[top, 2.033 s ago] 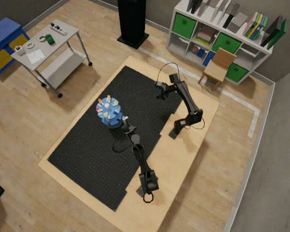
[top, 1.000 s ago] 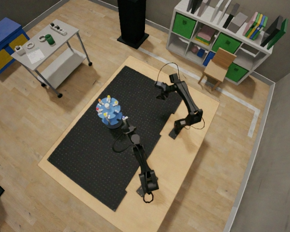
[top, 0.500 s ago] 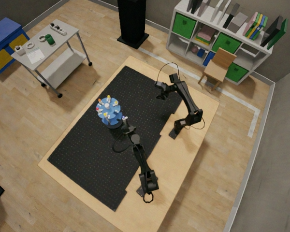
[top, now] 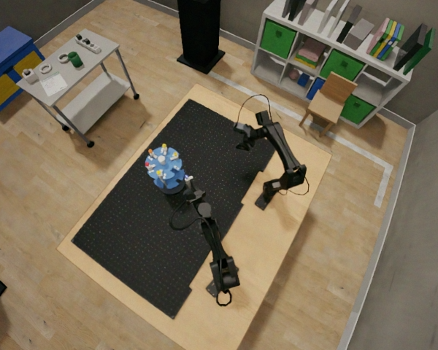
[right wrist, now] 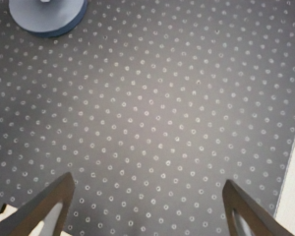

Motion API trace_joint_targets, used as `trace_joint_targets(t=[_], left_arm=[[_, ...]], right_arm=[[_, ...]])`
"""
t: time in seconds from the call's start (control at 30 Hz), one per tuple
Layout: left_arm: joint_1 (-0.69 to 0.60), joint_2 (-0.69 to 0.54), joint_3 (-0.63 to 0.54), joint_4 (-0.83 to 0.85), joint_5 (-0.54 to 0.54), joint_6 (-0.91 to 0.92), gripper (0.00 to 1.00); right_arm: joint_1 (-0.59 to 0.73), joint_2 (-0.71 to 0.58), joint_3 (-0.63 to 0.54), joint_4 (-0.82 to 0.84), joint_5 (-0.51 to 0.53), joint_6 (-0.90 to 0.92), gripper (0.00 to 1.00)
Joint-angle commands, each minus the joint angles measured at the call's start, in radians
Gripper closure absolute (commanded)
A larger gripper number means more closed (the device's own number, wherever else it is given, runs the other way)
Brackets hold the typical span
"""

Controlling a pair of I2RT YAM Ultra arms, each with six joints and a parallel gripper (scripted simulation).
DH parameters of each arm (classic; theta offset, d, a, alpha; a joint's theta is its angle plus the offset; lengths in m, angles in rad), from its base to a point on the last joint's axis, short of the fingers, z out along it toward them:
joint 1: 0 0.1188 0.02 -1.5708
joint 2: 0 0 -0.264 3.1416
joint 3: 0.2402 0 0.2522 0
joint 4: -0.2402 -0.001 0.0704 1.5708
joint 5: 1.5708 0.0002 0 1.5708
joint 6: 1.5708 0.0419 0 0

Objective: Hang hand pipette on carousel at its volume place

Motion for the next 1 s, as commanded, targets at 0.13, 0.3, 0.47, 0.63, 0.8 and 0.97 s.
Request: trace_joint_targets(t=[0.13, 0.3, 0.47, 0.63, 0.8, 0.97], left_arm=[[-0.014, -0.029, 0.030, 0.022, -0.005, 0.009, 0.88], [-0.014, -0.029, 0.030, 0.022, -0.005, 0.009, 0.88], [-0.014, -0.029, 0.030, 0.022, -0.005, 0.009, 0.88], [-0.017, -0.030, 0.033, 0.004, -0.013, 0.009, 0.88], [-0.022, -0.032, 0.037, -0.002, -0.018, 0.009, 0.88], [-0.014, -0.031, 0.037, 0.002, -0.014, 0.010, 0.88]], right_arm=[[-0.009, -0.004, 0.015, 0.013, -0.020, -0.005, 0.00], [-0.009, -0.004, 0.015, 0.013, -0.020, -0.005, 0.00], [-0.009, -0.004, 0.015, 0.013, -0.020, -0.005, 0.00], [-0.009, -0.004, 0.015, 0.013, -0.020, -0.005, 0.00], [-0.009, -0.004, 0.015, 0.013, -0.020, -0.005, 0.00], [-0.009, -0.004, 0.015, 0.013, -0.020, -0.005, 0.00]])
